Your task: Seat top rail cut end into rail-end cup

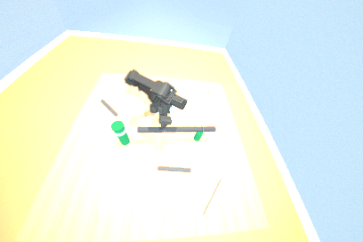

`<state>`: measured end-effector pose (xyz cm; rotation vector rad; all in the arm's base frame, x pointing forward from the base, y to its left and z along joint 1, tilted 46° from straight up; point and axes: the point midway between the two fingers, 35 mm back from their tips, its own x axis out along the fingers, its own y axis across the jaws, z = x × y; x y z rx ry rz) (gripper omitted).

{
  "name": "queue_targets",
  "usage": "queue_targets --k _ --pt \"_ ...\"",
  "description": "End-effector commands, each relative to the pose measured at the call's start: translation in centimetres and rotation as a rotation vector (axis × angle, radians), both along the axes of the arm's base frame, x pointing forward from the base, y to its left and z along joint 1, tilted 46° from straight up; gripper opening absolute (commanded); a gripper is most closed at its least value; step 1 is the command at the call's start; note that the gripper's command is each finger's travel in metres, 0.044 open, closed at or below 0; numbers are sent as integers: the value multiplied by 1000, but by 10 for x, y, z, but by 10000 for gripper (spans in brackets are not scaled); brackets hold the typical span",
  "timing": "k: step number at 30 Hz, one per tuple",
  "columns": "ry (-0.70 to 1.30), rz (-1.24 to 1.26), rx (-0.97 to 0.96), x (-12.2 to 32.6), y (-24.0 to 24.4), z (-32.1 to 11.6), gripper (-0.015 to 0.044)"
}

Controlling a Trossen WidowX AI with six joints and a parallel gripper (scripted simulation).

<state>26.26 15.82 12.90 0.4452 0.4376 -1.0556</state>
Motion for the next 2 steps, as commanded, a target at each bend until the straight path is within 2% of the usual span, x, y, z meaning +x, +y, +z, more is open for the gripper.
queue_targets --k 1,2 --pt "7 0 -1 -1 0 0 440" --pt "7 0 -1 -1 0 0 440"
